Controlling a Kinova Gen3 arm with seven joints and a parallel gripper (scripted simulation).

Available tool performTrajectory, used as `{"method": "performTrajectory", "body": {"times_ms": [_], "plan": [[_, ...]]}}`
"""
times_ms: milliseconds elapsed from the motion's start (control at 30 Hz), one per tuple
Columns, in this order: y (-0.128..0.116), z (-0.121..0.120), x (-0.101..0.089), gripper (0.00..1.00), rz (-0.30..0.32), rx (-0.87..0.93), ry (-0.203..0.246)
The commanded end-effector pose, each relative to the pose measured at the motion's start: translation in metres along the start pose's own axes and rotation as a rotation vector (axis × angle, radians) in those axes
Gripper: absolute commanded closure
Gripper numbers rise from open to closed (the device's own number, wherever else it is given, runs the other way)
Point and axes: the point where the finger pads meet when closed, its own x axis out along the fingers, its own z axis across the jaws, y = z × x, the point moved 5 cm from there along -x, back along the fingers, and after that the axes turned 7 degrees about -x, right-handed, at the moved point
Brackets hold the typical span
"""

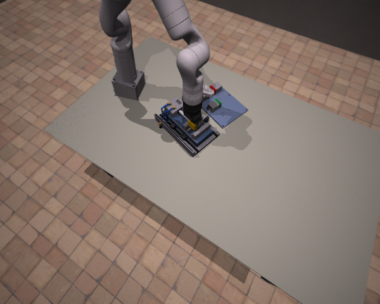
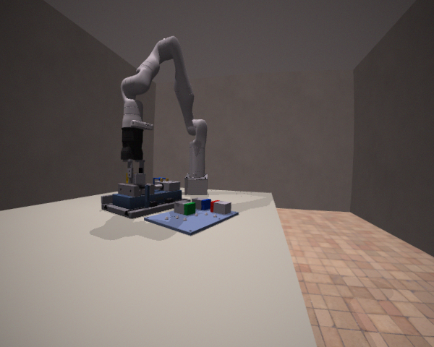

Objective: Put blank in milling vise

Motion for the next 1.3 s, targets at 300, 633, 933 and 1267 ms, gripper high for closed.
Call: {"method": "performTrajectory", "body": {"times_ms": [300,633,933,1267], "plan": [[-0.0001,0.0006,-0.0007,1.0,0.0,0.001,-0.002],[-0.0002,0.0006,0.0003,1.0,-0.001,0.009,-0.002],[-0.0001,0.0006,-0.0005,1.0,0.0,0.003,-0.002],[-0.0002,0.0006,0.0005,1.0,-0.001,0.011,-0.002]]}}
